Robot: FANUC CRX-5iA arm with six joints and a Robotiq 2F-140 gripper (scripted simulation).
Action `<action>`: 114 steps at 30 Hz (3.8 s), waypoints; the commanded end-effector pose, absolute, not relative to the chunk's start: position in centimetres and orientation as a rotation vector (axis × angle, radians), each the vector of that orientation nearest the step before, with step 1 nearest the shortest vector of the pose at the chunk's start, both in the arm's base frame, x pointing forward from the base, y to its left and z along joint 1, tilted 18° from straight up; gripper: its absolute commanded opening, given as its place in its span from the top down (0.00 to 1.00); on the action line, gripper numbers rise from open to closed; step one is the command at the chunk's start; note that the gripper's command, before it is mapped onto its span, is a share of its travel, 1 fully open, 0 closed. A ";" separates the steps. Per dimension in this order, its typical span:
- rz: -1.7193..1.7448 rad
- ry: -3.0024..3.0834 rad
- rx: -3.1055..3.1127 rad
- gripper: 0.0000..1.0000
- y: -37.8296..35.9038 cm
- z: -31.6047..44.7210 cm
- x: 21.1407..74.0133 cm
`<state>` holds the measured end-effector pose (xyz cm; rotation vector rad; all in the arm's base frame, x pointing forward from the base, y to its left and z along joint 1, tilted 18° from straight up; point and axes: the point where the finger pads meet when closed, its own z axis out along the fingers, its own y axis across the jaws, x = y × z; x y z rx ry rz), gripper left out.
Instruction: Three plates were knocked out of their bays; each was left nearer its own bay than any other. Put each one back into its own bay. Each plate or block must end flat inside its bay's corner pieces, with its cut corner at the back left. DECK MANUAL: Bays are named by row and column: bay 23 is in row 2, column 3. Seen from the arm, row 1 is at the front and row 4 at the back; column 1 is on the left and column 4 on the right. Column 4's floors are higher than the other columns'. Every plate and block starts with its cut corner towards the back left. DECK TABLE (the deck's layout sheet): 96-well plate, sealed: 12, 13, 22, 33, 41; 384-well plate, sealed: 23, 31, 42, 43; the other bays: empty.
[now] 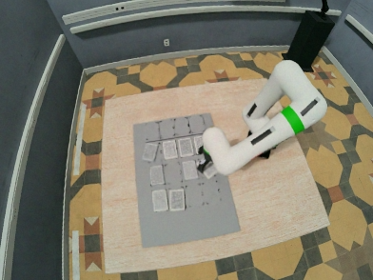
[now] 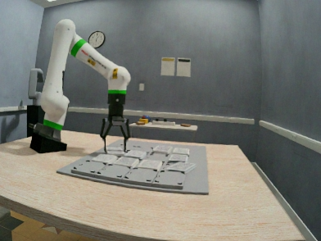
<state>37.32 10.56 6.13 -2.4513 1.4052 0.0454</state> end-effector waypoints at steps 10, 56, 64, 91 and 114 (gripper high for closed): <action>0.043 1.405 -2.451 0.30 10.6 6.0 37.4; 0.043 1.405 -2.451 0.39 10.6 5.9 37.4; 0.043 1.405 -2.451 0.40 10.6 5.9 37.4; 0.043 1.405 -2.451 0.41 10.6 5.9 37.4; 0.043 1.405 -2.451 0.90 10.6 5.9 37.4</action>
